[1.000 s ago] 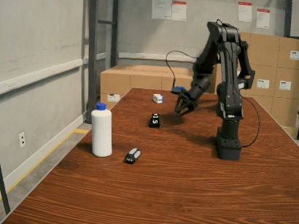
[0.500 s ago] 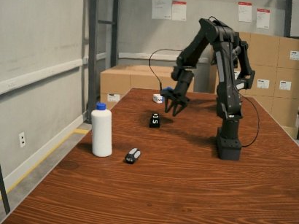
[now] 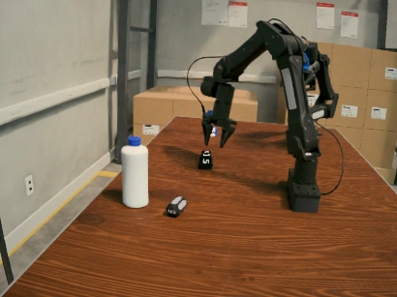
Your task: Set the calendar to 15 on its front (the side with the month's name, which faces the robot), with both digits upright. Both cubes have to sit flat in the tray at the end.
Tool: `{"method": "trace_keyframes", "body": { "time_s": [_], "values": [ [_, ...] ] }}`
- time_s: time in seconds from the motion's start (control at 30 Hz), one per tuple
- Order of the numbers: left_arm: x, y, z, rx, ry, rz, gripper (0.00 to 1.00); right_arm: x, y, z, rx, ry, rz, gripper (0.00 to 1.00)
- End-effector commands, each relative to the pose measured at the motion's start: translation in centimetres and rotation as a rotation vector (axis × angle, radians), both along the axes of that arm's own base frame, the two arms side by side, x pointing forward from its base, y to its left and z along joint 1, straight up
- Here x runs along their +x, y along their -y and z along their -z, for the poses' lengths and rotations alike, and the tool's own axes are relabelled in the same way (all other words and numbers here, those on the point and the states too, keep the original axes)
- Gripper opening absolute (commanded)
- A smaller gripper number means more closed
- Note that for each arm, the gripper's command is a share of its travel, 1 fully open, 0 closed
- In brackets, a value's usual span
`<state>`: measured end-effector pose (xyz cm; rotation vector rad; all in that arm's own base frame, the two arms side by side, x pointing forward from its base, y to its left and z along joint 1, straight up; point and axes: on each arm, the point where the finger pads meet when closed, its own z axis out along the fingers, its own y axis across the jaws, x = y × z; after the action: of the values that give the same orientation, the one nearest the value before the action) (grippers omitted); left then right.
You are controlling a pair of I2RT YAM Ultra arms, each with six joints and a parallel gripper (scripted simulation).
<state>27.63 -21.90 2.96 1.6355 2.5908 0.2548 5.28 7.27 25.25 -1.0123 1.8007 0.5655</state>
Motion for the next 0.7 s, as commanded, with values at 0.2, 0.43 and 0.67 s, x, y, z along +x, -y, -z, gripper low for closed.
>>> {"method": "trace_keyframes", "body": {
  "time_s": [0.2,0.43,0.67],
  "values": [
    [1.8,0.0,0.1,-0.071,-0.155,0.332,0.55,-0.1,0.2,0.2,0.006,-0.002,0.003,1.0],
    [2.9,0.0,-0.3,-0.094,-0.141,0.337,0.55,-0.1,0.2,0.2,0.006,-0.002,0.003,1.0],
    [3.0,-0.1,-0.4,-0.093,-0.136,0.326,0.55,-0.1,0.2,0.2,0.006,-0.002,0.003,1.0]
  ]
}}
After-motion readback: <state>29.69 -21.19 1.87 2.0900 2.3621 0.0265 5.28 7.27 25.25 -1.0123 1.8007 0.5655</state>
